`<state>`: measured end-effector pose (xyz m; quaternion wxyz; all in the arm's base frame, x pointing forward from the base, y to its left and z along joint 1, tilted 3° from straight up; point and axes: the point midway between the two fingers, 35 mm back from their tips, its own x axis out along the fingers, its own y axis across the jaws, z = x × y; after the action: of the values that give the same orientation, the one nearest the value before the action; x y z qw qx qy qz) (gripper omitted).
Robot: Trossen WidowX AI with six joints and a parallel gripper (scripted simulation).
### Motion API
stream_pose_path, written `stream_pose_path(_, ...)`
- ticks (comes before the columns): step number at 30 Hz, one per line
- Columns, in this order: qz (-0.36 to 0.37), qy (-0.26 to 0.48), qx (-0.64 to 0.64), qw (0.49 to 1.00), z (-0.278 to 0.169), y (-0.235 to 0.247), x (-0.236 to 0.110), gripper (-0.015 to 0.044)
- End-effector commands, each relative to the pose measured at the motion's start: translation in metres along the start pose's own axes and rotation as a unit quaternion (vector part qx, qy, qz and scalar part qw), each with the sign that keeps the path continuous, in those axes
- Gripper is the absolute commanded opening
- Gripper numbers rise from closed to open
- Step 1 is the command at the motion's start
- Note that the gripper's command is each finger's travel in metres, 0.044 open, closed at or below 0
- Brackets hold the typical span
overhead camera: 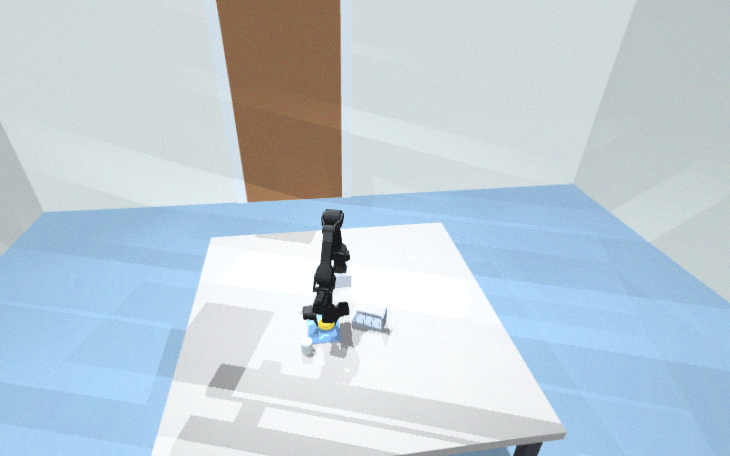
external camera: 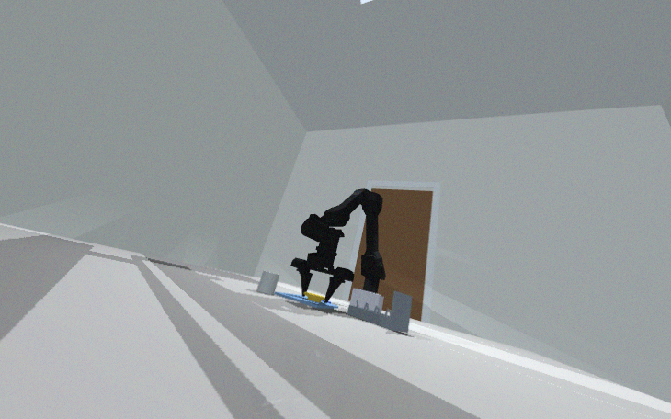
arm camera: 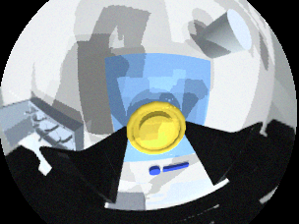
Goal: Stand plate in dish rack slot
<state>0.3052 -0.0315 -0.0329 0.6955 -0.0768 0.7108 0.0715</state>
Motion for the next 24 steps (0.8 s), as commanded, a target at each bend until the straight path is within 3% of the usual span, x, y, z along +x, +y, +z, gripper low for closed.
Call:
stream_pose_path(1, 0.000, 0.001, -0.002, 1.000, 0.000, 0.000, 0.000, 0.0255)
stream_pose_path(11, -0.001, 0.000, -0.002, 1.000, 0.011, -0.004, -0.049, 0.0000)
stream_pose_path(24, -0.001, 0.000, -0.002, 1.000, 0.017, -0.005, -0.115, 0.0000)
